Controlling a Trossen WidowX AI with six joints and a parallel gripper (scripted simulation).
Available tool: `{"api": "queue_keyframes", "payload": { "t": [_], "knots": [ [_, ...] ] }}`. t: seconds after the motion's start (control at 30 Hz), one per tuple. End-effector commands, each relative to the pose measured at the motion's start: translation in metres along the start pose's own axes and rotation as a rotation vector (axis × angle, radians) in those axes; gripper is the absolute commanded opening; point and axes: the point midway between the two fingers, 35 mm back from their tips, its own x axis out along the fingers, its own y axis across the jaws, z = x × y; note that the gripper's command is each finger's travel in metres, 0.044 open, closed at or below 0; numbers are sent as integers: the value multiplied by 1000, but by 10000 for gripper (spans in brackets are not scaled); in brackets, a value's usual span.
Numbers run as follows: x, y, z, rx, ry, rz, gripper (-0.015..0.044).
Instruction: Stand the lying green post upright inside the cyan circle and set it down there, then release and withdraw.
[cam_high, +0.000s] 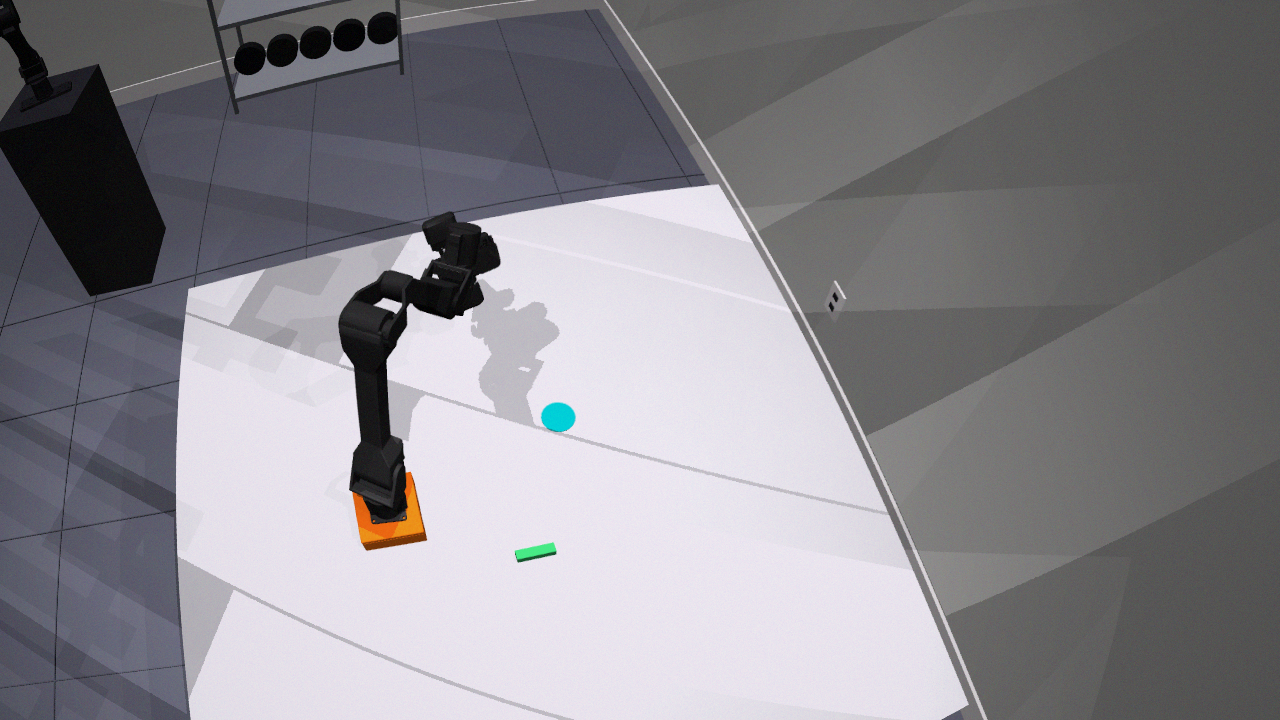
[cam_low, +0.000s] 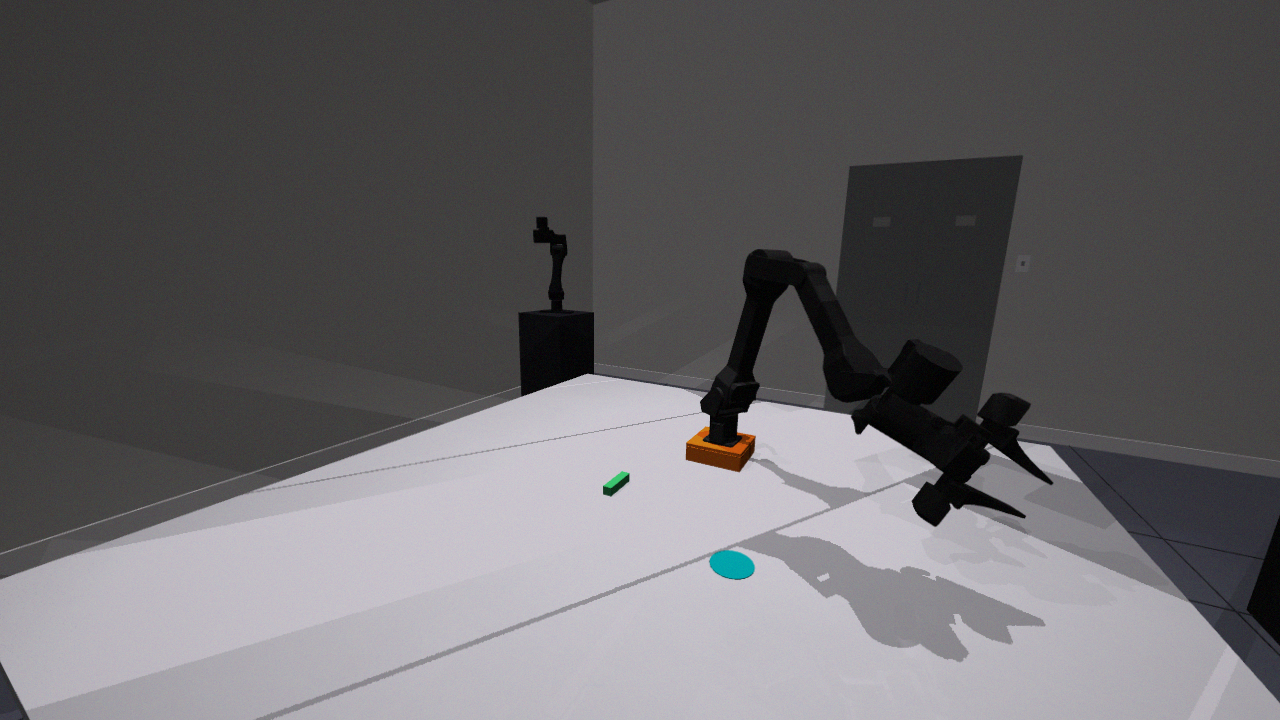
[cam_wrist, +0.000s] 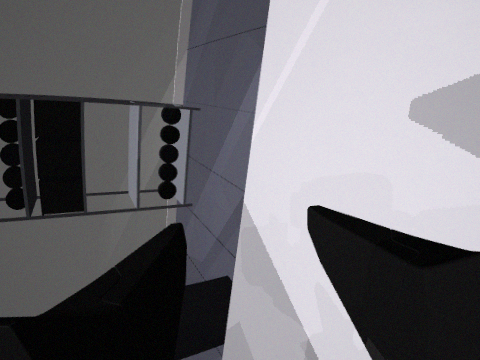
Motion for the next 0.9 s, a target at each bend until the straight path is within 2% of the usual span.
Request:
{"api": "queue_keyframes", "payload": {
  "t": [0.0, 0.43, 0.87],
  "knots": [
    [-11, -9, 23, -23, -52, -46, 233],
    [-69, -64, 94, -75, -190, -272, 233],
    [-146, -118, 140, -99, -261, -511, 233]
  ]
}}
